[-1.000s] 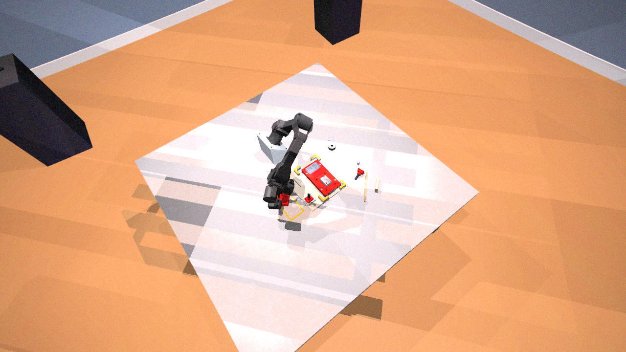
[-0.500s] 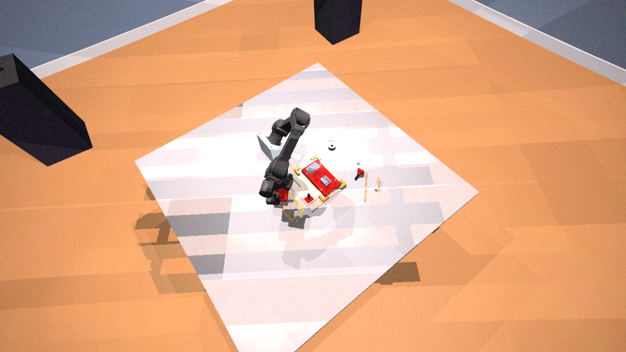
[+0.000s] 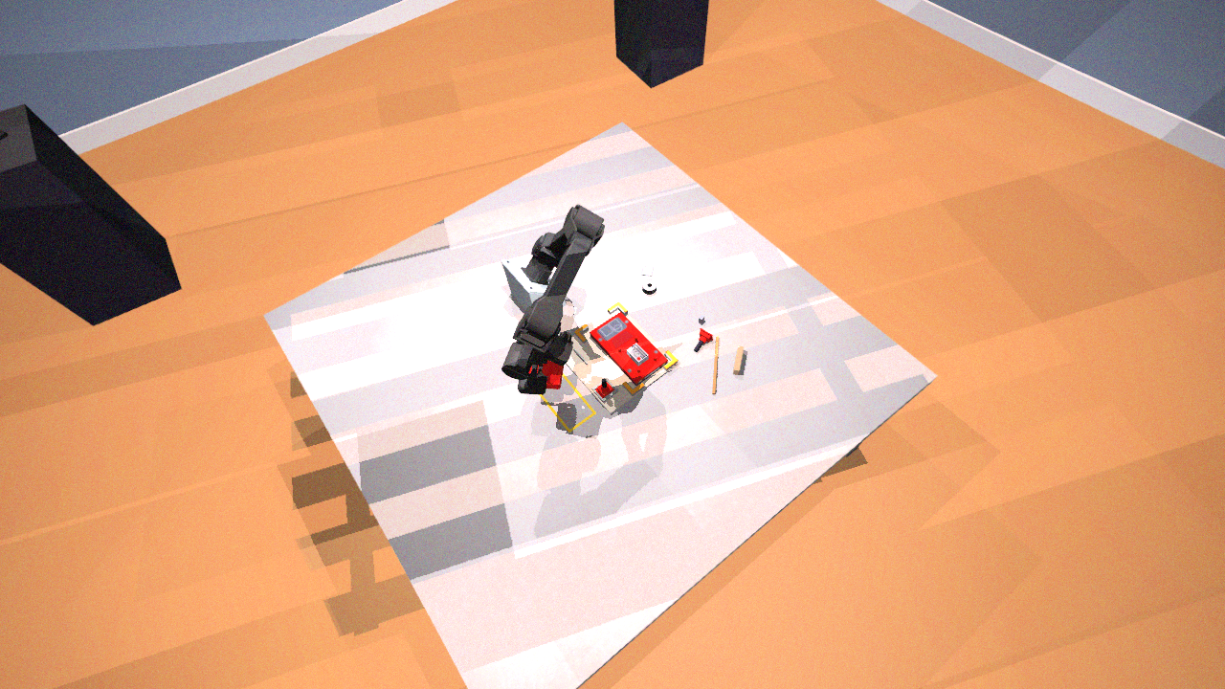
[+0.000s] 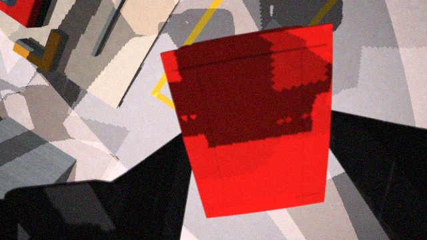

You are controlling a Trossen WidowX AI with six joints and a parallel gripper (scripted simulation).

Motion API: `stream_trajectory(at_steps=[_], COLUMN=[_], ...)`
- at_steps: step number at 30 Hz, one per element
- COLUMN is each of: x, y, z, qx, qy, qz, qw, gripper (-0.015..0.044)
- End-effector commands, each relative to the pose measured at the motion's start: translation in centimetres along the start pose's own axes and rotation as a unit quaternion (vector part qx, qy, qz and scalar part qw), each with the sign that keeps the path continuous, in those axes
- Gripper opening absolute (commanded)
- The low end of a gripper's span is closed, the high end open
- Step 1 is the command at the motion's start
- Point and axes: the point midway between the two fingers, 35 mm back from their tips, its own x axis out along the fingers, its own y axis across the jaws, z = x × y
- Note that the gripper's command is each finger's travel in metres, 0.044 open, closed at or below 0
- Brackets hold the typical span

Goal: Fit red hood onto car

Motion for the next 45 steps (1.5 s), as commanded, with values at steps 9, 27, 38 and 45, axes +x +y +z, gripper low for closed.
stream_trajectory(at_steps=[9, 27, 38, 45], x=[-0.5, -1.0, -0.9, -0.8], y=[0.7, 3.6, 6.3, 8.3], z=[4.3, 12.4, 17.1, 19.7], qx=[0.076, 0.215, 0.297, 0.348], qy=[0.005, 0.004, 0.001, -0.001], qz=[-0.006, -0.012, -0.009, -0.007], qw=[0.997, 0.976, 0.955, 0.938], gripper=[0.0, 0.0, 0.0, 0.0])
